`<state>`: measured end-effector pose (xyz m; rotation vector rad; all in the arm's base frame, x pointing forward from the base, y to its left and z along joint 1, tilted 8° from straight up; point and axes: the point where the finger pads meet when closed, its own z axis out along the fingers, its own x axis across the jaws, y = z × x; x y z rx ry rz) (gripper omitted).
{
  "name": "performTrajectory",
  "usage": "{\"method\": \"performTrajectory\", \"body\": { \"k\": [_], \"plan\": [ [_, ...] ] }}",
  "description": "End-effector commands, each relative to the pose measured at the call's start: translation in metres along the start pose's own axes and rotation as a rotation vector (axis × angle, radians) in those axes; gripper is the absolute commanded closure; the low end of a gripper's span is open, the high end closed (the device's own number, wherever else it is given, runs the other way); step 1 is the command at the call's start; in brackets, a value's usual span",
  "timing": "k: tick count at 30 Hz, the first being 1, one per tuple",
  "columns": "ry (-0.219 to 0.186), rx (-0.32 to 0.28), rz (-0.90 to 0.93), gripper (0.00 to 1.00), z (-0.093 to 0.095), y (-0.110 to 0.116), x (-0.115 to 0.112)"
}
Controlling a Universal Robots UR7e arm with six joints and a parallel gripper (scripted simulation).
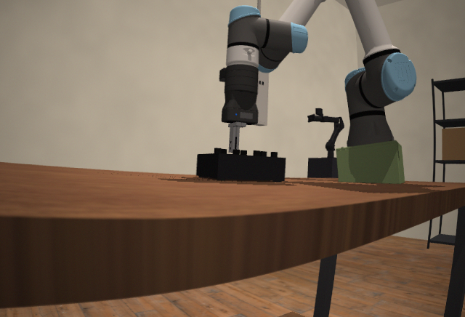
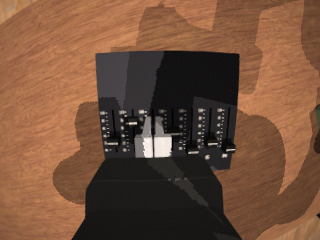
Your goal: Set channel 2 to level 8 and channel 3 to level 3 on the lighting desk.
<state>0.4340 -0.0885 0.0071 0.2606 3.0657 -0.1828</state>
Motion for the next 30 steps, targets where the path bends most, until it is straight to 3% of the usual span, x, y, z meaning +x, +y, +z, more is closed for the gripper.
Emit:
{"method": "performTrajectory", "body": {
  "k": [1, 30],
  "plan": [
    [-0.001, -0.001, 0.0, 1.0, -0.0004, 0.0004, -0.0004],
    [-0.001, -0.001, 0.0, 1.0, -0.0004, -0.0056, -0.0004]
  ]
}}
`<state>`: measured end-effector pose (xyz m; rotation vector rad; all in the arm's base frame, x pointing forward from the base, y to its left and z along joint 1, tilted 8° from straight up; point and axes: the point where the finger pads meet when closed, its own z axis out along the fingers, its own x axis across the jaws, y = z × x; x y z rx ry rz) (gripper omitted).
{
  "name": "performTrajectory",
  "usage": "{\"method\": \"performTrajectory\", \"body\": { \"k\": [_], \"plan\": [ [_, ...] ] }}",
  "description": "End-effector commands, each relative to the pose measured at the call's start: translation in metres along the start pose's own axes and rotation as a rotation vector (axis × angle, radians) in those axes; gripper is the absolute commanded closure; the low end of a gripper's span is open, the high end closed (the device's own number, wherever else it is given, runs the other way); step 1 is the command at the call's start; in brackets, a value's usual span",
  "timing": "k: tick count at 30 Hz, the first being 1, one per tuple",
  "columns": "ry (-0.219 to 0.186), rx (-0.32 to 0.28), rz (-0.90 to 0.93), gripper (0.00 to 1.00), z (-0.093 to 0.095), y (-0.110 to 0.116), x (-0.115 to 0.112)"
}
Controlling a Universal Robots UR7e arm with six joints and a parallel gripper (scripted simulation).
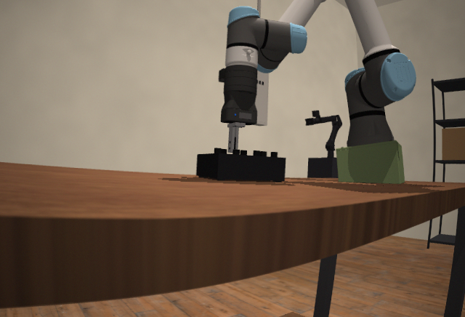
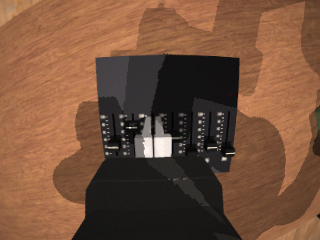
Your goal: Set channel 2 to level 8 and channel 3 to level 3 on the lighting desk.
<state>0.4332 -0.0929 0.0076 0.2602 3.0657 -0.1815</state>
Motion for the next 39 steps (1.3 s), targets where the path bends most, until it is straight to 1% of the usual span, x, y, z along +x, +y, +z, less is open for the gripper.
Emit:
{"method": "performTrajectory", "body": {
  "k": [1, 5, 9, 19, 26, 39],
  "plan": [
    [-0.001, 0.0, 0.0, 1.0, 0.0, -0.001, 0.0],
    [-0.001, 0.0, 0.0, 1.0, -0.001, -0.001, 0.0],
    [-0.001, 0.0, 0.0, 1.0, -0.006, -0.001, 0.0],
    [-0.001, 0.0, 0.0, 1.0, -0.034, -0.001, 0.0],
    [-0.001, 0.0, 0.0, 1.0, -0.04, -0.001, 0.0],
    [-0.001, 0.0, 0.0, 1.0, -0.04, -0.001, 0.0]
  ]
}}
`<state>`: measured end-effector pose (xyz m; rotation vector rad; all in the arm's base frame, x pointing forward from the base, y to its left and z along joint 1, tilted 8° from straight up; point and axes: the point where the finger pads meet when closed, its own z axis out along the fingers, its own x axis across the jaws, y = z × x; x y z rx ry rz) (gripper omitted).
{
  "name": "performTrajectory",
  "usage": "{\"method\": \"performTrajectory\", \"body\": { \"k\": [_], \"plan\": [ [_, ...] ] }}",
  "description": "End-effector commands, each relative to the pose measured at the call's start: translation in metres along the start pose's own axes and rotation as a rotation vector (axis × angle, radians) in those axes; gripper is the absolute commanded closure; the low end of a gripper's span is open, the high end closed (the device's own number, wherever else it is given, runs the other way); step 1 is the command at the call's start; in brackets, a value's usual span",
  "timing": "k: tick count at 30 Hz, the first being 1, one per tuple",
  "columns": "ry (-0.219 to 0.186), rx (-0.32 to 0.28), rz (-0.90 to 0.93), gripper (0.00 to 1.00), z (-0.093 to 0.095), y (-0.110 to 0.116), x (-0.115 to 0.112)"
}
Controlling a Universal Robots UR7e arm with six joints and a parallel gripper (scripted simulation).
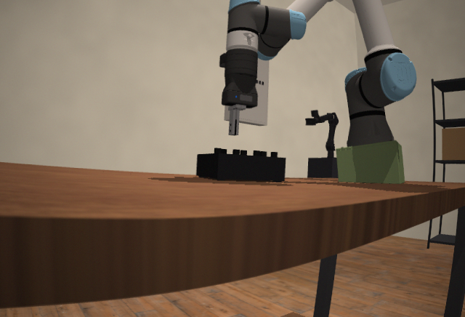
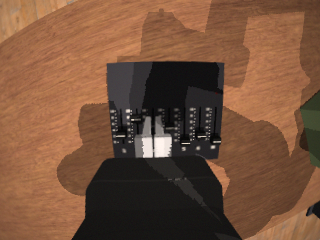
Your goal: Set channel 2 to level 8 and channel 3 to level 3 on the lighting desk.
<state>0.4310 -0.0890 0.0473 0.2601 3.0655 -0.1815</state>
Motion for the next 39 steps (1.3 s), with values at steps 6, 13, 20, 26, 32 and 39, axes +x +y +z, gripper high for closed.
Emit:
{"method": "performTrajectory", "body": {
  "k": [6, 13, 20, 26, 32, 39],
  "plan": [
    [-0.001, 0.0, 0.0, 0.0, -0.005, 0.0, 0.0],
    [-0.001, 0.0, 0.0, 0.0, -0.03, 0.0, 0.0],
    [-0.001, 0.0, 0.0, 0.0, -0.055, 0.0, 0.0],
    [-0.001, 0.0, 0.0, 0.0, -0.076, 0.0, 0.0],
    [-0.001, 0.0, 0.0, 0.0, -0.081, 0.0, 0.0],
    [-0.001, 0.0, 0.0, 0.0, -0.081, 0.0, 0.0]
  ]
}}
